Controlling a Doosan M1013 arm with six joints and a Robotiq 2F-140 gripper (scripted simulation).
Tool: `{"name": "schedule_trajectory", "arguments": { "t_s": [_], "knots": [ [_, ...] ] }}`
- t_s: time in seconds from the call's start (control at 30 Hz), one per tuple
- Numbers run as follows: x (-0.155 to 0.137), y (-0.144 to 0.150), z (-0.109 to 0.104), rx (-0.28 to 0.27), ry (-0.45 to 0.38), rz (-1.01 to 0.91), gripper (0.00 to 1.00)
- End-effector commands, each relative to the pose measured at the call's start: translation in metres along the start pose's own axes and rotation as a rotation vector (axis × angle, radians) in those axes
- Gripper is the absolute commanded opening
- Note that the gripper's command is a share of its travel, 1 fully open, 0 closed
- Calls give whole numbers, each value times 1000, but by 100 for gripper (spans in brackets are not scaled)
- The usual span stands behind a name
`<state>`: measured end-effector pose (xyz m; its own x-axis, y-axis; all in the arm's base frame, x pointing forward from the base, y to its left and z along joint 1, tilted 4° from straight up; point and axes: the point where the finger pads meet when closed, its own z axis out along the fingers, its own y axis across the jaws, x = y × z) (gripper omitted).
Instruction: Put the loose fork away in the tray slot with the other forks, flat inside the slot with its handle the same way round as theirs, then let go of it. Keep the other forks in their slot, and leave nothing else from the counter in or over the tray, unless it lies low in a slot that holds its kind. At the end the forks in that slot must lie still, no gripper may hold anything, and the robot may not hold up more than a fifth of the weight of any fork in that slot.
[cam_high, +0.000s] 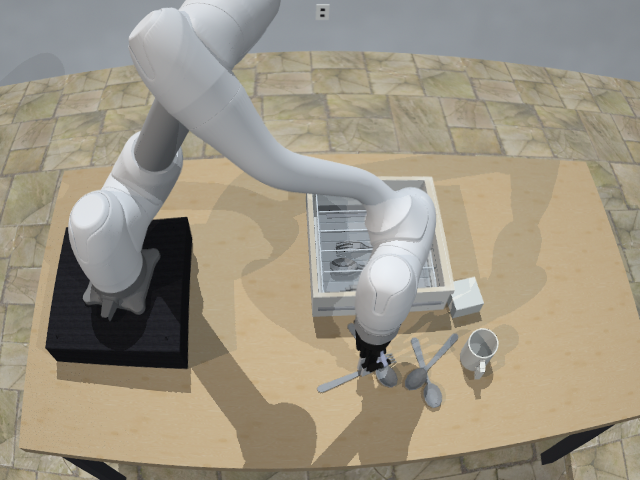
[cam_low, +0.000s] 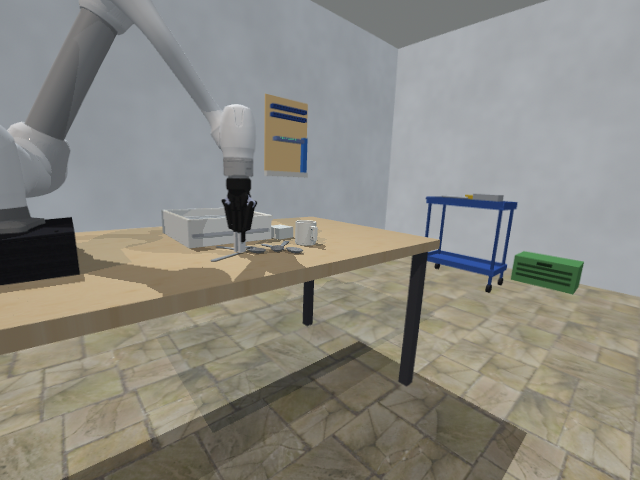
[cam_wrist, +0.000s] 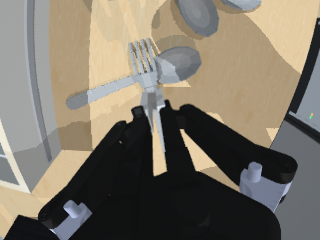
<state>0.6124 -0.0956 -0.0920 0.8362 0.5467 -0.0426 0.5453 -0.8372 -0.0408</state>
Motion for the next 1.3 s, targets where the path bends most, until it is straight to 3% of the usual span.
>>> {"name": "schedule_trajectory", "arguments": {
  "t_s": [0.0, 1.27],
  "knots": [
    [-1, -4, 5, 3, -3, -4, 1],
    [-1, -4, -2, 3, -3, -4, 1]
  ]
}}
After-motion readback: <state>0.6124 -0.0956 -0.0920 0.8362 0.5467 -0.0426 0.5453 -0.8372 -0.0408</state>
